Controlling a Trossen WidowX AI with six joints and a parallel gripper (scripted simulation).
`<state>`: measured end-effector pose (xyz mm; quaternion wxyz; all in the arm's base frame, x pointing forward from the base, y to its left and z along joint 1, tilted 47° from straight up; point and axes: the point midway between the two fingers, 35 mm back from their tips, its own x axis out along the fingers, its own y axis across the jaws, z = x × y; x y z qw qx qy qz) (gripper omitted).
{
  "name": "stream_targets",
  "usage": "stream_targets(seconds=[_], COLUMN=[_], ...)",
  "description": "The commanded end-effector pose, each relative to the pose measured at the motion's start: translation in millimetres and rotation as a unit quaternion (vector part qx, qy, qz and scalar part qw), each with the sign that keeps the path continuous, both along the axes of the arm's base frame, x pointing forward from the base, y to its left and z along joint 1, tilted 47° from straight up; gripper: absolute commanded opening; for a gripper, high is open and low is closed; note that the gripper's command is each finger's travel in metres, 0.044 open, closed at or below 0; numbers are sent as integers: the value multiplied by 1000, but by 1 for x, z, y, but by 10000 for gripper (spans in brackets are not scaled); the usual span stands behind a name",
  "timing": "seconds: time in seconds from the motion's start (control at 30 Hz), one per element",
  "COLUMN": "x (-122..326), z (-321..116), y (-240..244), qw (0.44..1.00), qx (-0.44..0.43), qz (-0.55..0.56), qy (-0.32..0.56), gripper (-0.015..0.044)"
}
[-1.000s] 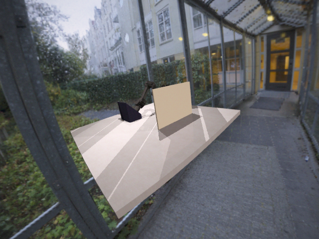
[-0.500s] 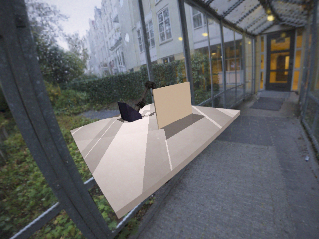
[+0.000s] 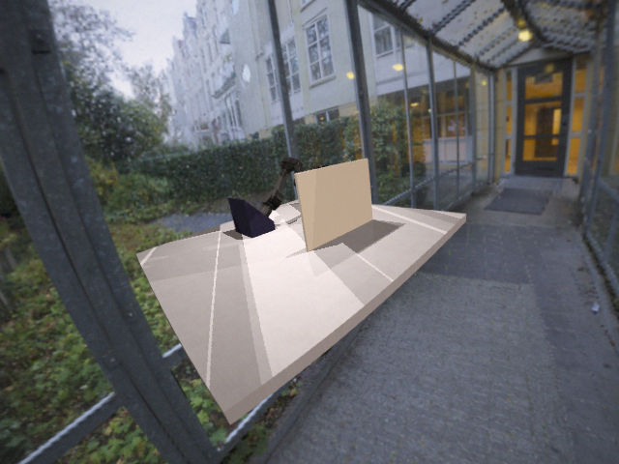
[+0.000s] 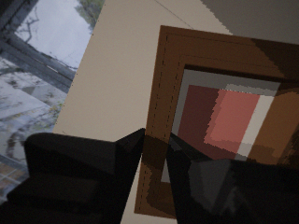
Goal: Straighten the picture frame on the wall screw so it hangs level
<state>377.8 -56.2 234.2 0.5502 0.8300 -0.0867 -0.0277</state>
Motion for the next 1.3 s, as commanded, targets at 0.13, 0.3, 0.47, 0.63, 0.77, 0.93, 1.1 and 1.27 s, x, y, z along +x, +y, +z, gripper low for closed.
stream_targets(seconds=[0.13,0.3,0.47,0.63,0.77,0.93,1.1,1.27], x=[0,0,0,0,0,0,0,0], z=[0,0,0,0,0,0,0,1], y=[0,0,0,-1,-1,-1,-1,-2], qw=[1000,1000,999,999,998,997,996,995], qx=[3,3,37,50,59,72,85,98], qz=[0,0,2,3,3,4,4,5], qy=[0,0,-7,-9,-11,-13,-15,-18], gripper=[0,0,0,0,0,0,0,0])
